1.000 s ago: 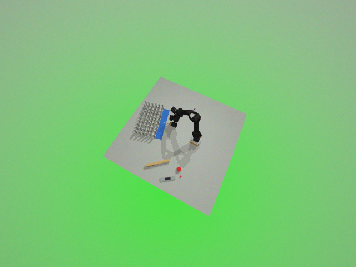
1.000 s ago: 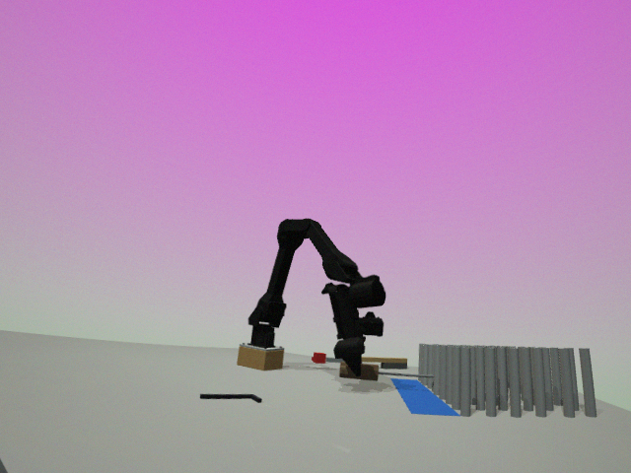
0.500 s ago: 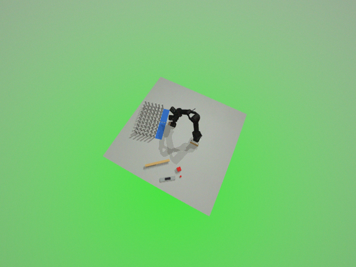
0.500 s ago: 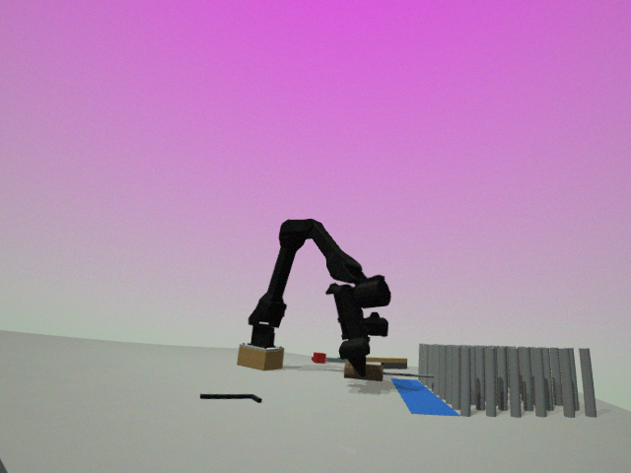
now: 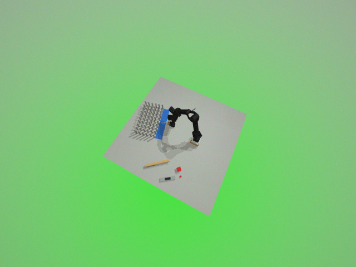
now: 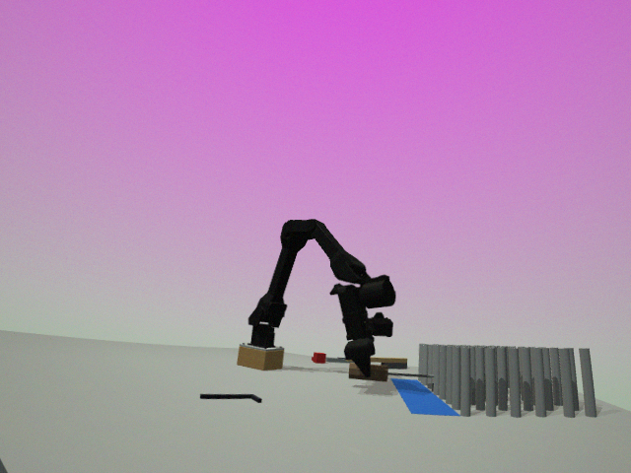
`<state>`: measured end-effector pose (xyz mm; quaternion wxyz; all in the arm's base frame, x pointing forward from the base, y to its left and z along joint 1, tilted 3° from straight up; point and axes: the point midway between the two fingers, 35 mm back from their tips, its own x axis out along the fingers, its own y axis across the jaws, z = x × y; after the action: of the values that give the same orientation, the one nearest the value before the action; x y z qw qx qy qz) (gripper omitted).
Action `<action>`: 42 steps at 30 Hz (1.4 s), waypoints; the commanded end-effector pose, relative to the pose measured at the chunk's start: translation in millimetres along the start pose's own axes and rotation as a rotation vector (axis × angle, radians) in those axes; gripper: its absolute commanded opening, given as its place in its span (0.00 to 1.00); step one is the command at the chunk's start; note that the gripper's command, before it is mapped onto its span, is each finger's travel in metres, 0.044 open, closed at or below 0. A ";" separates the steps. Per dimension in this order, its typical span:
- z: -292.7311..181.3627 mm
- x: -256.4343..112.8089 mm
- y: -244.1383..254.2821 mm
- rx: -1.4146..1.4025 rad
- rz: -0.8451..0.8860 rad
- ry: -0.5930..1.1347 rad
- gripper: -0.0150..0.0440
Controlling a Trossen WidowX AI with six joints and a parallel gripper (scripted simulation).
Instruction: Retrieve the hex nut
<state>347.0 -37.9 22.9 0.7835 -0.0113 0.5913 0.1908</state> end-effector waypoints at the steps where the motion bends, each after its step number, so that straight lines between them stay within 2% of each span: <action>1: 5.8 -0.6 -0.7 0.002 -0.004 -0.006 0.25; 42: 31.6 6.2 -0.6 0.001 -0.004 -0.009 0.25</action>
<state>373.1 -29.3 24.1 0.7842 -0.0112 0.5903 0.1911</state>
